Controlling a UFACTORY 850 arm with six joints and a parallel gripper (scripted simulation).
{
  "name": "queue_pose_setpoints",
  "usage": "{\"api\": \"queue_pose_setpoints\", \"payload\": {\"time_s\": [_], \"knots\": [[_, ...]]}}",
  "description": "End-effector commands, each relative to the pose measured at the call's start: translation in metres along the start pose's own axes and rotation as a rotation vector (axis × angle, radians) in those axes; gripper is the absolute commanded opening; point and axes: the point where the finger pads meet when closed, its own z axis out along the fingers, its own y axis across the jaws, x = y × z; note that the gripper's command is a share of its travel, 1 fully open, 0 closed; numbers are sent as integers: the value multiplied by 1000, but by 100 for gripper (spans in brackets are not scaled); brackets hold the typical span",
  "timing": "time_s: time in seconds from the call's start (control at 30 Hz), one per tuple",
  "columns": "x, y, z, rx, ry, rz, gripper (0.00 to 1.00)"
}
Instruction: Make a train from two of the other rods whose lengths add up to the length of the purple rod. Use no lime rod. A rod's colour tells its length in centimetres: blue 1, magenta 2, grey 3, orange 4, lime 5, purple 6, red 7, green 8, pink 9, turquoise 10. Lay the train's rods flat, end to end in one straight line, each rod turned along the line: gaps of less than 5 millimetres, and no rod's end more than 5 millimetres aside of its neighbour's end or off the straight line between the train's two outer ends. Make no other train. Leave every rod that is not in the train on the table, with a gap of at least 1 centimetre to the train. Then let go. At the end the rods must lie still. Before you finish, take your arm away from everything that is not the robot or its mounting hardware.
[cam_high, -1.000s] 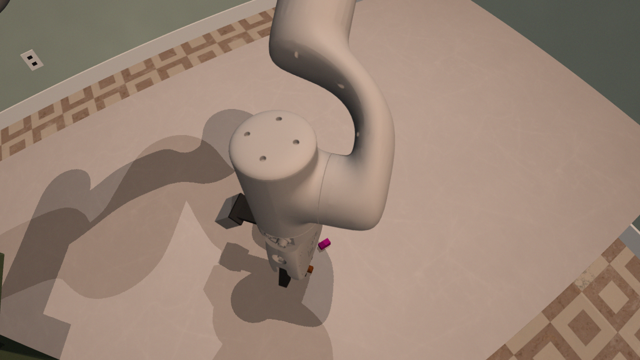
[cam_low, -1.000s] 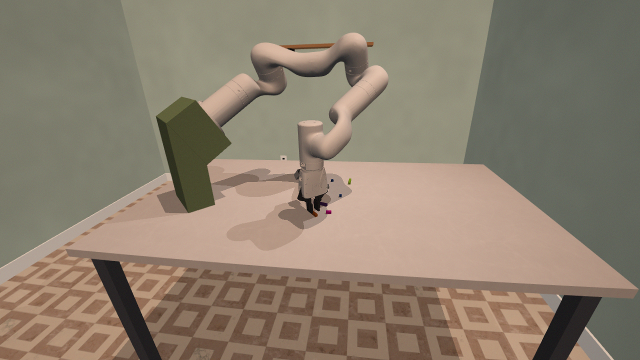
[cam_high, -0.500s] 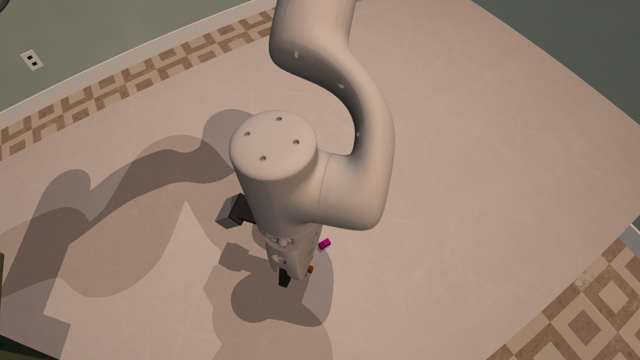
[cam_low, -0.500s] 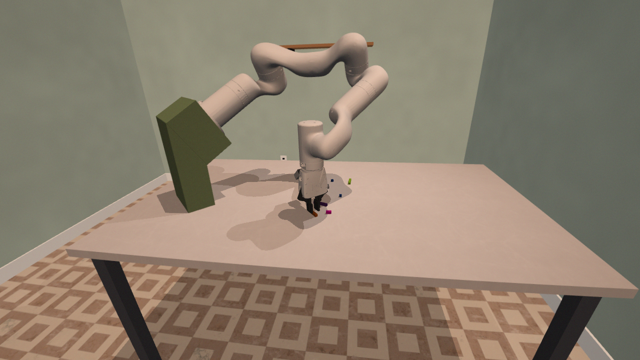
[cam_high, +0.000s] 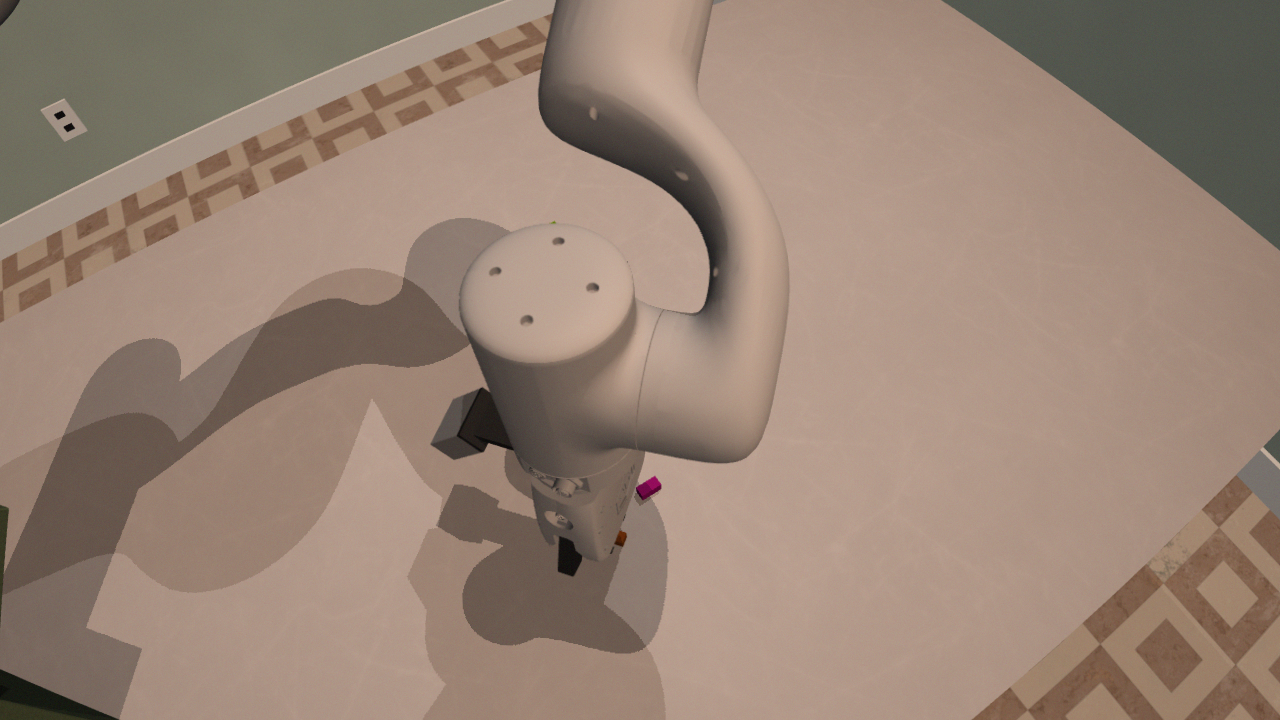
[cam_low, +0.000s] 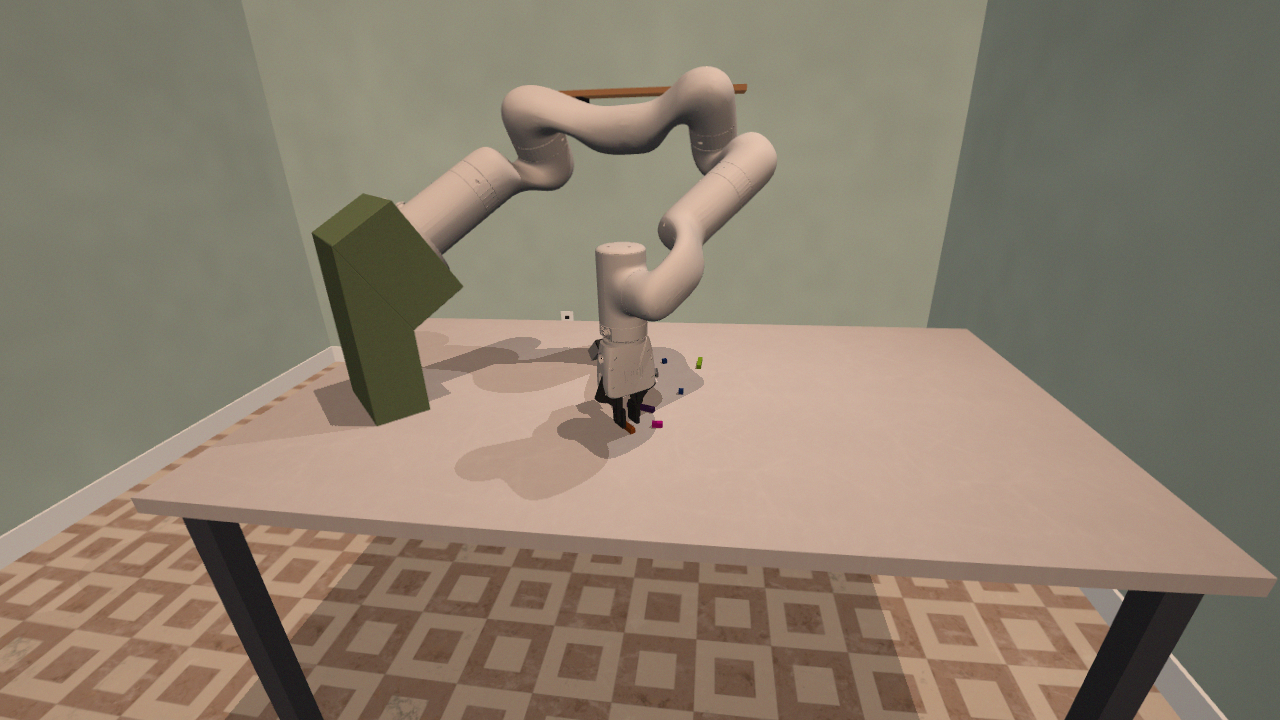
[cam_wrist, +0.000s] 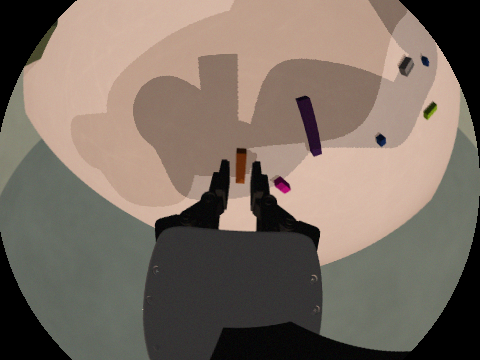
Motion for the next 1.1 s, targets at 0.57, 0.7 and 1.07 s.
{"api": "queue_pose_setpoints", "payload": {"time_s": [0.57, 0.7, 1.07], "knots": [[0, 0, 11, 0, -1, 0, 24], [0, 0, 11, 0, -1, 0, 24], [0, 0, 11, 0, -1, 0, 24]]}}
